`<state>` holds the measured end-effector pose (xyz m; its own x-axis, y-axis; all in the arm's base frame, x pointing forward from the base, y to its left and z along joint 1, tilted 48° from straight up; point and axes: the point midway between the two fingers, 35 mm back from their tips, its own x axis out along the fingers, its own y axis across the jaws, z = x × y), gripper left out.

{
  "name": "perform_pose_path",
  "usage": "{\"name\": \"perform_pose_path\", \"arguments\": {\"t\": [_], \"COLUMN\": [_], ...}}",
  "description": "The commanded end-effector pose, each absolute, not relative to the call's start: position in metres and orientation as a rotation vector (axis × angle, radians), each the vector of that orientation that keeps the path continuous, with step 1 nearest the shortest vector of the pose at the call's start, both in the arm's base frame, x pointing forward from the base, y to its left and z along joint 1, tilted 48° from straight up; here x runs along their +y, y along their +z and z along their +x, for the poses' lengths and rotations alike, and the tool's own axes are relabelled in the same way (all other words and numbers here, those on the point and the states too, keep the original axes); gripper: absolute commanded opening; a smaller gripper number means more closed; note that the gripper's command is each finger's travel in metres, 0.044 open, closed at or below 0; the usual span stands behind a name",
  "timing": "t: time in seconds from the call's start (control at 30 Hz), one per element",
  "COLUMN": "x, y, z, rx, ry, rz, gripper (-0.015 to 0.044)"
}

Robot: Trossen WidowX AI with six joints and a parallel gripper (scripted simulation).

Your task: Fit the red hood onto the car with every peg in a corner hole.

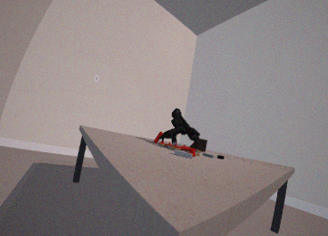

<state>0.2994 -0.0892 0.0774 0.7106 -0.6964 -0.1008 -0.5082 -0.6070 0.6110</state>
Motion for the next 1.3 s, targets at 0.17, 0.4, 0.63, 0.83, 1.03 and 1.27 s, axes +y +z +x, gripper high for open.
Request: {"name": "perform_pose_path", "arguments": {"t": [0.17, 0.4, 0.63, 0.83, 1.03, 1.27], "x": [-0.089, -0.088, -0.044, -0.004, 0.012, -0.008], "y": [0.077, 0.077, 0.08, 0.097, 0.114, 0.092], "z": [0.299, 0.299, 0.285, 0.253, 0.23, 0.257], "rx": [-0.915, -0.915, -0.907, -0.906, -0.899, -0.891], "ry": [-0.448, -0.451, -0.507, -0.461, -0.371, -0.482], "rz": [2.358, 2.36, 2.39, 2.378, 2.366, 2.374], "gripper": [0.0367, 0.044, 0.044, 0.044, 0.044, 0.044]}}
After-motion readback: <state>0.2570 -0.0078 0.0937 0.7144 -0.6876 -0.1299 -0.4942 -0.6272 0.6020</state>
